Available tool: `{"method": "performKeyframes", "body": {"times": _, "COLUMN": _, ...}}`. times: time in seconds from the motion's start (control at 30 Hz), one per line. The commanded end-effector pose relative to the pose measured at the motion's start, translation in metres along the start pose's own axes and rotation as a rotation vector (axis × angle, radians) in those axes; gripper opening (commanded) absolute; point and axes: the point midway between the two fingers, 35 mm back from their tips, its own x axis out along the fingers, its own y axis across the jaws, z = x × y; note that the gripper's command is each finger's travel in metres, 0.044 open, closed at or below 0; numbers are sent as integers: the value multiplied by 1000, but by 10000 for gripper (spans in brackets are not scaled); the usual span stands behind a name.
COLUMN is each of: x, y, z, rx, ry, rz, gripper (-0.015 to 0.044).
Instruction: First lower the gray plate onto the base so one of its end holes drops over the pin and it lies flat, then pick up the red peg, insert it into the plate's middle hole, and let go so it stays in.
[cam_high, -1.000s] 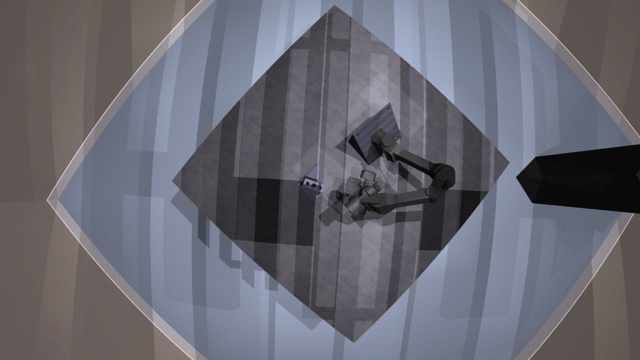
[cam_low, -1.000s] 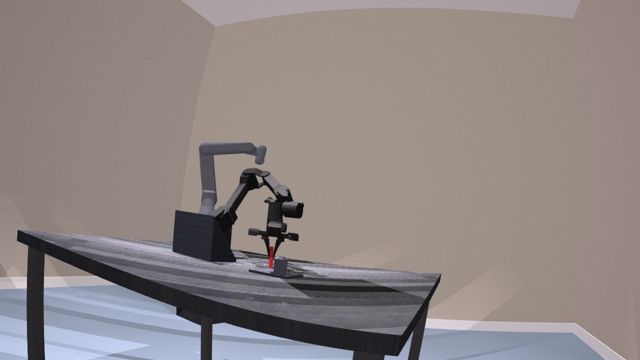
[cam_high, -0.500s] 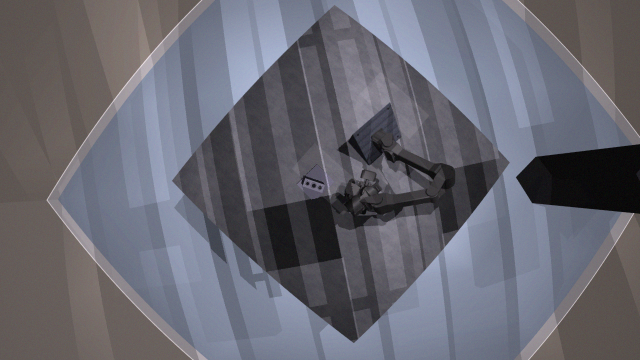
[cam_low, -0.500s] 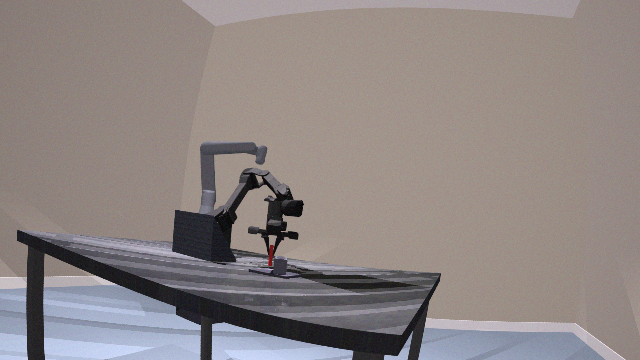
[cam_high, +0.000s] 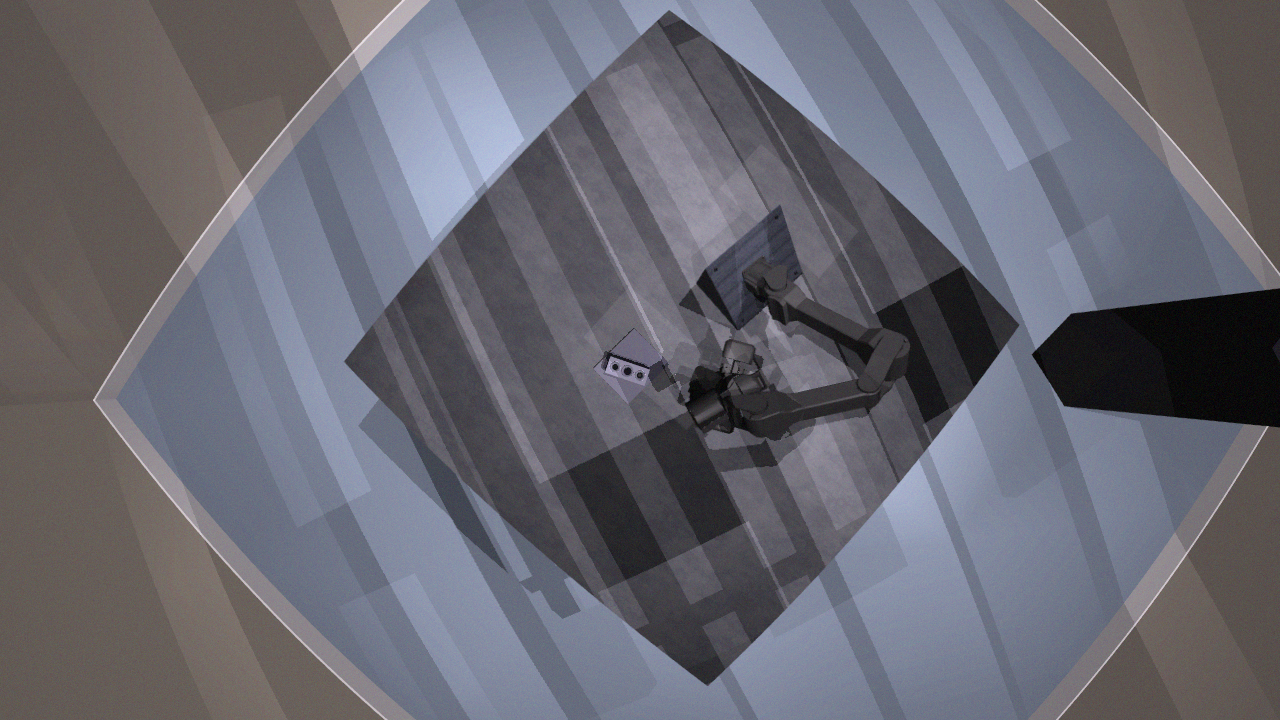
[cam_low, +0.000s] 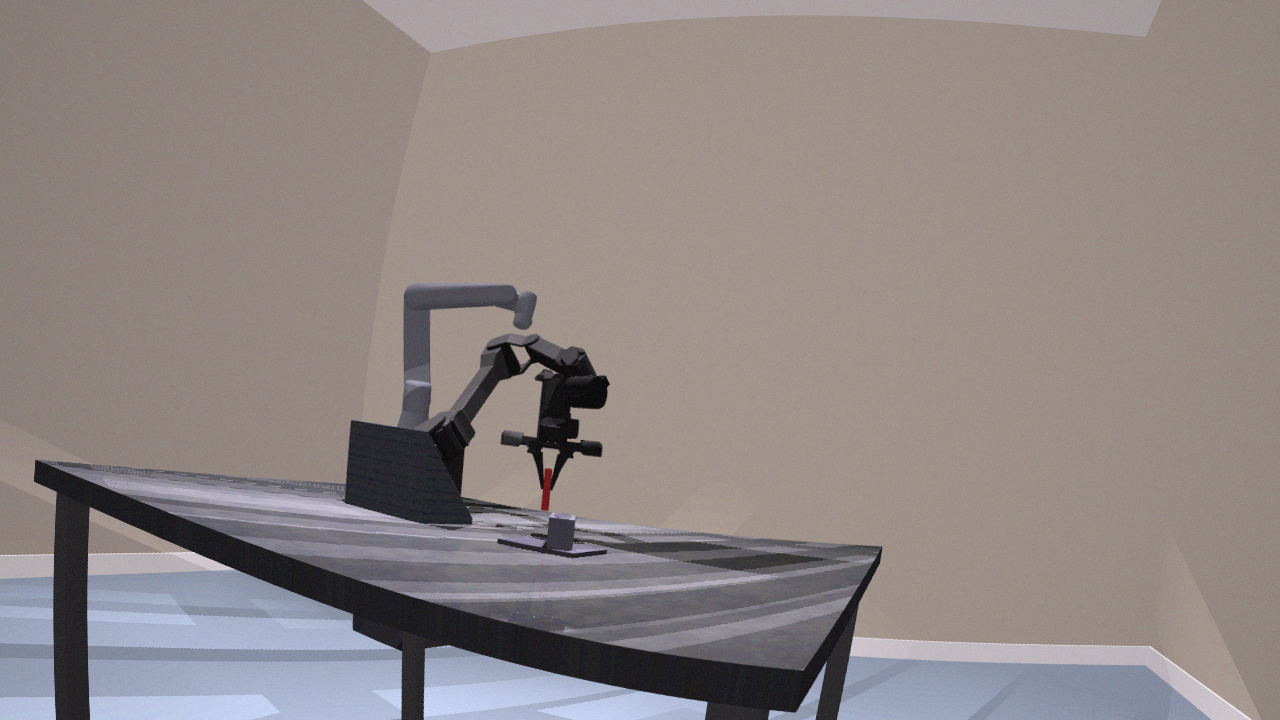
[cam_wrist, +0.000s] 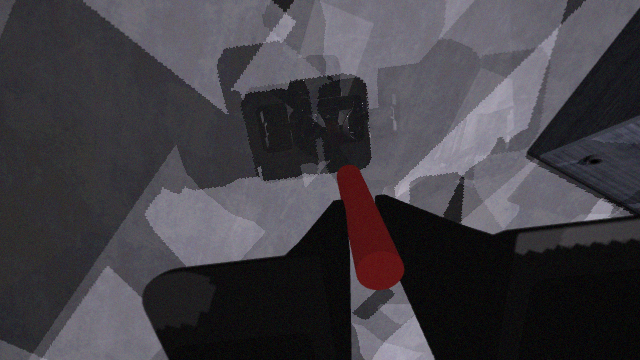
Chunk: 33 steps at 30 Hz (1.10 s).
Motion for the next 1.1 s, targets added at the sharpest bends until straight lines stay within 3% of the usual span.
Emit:
{"method": "performKeyframes", "body": {"times": 0.0, "x": -14, "y": 1, "z": 2, "rx": 2, "ry": -3, "rz": -2, "gripper": 0}}
{"method": "performKeyframes", "body": {"times": 0.2, "x": -33, "y": 1, "z": 2, "rx": 2, "ry": 1, "rz": -2, "gripper": 0}}
{"method": "performKeyframes", "body": {"times": 1.07, "x": -31, "y": 26, "z": 63, "rx": 0, "ry": -7, "rz": -1, "gripper": 0}}
